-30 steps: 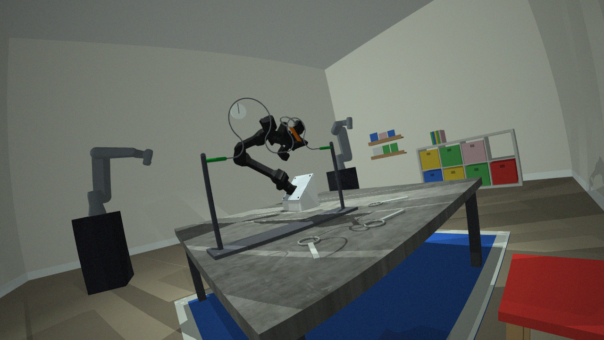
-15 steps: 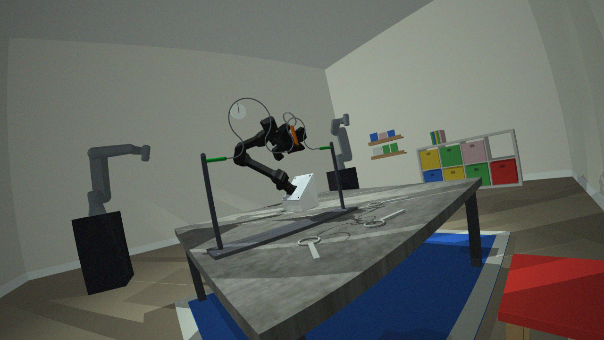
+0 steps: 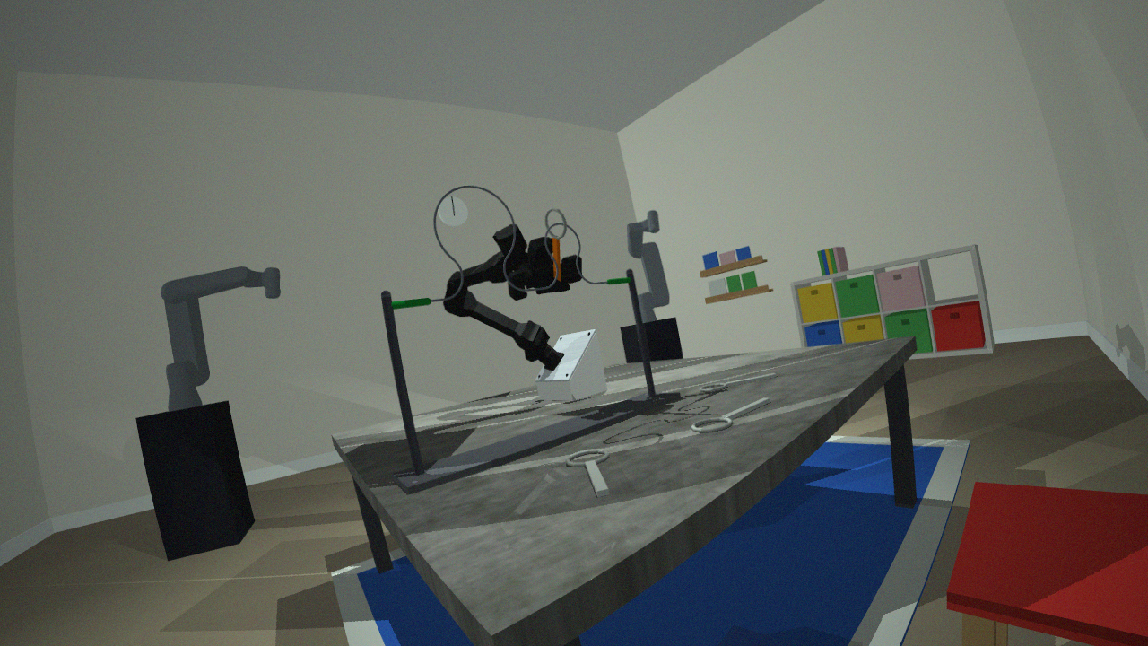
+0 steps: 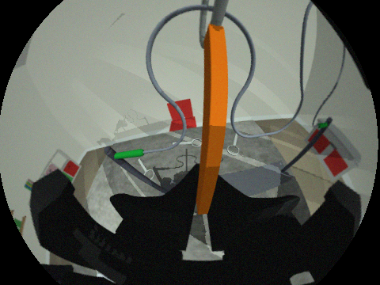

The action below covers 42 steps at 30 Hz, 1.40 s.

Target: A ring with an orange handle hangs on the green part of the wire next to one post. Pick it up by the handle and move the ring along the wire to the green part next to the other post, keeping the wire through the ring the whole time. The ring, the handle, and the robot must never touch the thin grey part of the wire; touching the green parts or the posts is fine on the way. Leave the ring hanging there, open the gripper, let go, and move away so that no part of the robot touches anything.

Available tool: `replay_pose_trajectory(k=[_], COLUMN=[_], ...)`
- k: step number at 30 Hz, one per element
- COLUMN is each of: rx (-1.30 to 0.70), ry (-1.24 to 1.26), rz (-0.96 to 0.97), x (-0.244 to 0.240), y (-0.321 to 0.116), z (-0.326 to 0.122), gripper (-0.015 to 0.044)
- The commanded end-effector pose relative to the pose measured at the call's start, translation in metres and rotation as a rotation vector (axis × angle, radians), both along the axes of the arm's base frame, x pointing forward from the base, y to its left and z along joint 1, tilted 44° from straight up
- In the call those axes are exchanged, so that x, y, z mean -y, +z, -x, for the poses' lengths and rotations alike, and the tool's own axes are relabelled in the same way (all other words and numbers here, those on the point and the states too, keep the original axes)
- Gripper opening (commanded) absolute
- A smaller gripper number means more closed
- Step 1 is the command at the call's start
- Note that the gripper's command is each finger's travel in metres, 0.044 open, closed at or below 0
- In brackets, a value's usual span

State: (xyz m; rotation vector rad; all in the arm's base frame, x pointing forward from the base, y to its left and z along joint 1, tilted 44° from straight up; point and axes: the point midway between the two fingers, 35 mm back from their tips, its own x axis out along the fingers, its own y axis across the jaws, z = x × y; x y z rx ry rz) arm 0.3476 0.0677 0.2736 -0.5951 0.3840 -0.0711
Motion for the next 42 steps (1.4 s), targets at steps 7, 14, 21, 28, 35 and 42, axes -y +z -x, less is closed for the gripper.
replay_pose_trajectory(k=[7,14,21,28,35,42], rx=[0.043,0.076,0.110,0.143,0.176,0.210], ry=[-0.007,-0.010,-0.014,-0.017,-0.020,-0.024], rz=[0.223,0.383,0.543,0.704,0.864,1.024], x=[0.014,0.022,0.029,0.034,0.037,0.038], y=[0.009,0.018,0.028,0.040,0.052,0.064], z=[-0.002,-0.003,-0.004,-0.005,-0.005,-0.005], gripper=[-0.0150,-0.0150,-0.0150,-0.0150,-0.0150,-0.0150])
